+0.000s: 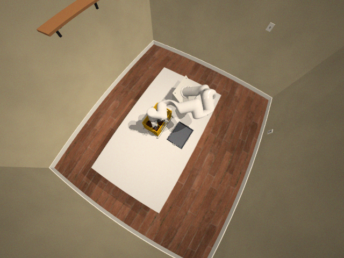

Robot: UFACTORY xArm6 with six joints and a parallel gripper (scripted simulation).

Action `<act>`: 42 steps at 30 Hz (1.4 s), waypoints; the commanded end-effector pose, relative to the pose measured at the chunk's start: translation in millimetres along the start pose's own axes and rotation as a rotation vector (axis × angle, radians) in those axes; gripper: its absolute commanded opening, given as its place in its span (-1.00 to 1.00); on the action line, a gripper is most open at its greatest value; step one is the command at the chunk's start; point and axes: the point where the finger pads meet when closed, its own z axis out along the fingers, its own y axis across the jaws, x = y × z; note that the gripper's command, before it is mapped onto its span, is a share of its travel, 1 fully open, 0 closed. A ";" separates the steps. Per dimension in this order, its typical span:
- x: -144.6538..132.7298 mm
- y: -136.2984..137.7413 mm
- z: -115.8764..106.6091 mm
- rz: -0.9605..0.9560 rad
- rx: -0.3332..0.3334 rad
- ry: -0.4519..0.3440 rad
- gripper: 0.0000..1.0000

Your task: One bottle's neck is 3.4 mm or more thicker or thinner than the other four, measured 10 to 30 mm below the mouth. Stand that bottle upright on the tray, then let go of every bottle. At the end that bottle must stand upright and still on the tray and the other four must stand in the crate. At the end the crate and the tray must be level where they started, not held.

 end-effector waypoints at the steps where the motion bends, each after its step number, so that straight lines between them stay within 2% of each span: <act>1: -1.0 0.7 2.5 -0.001 -0.001 -0.004 0.30; 17: -1.6 1.0 21.9 -0.001 -0.001 -0.004 0.30; 42: -1.9 1.1 31.4 -0.001 -0.001 -0.004 0.30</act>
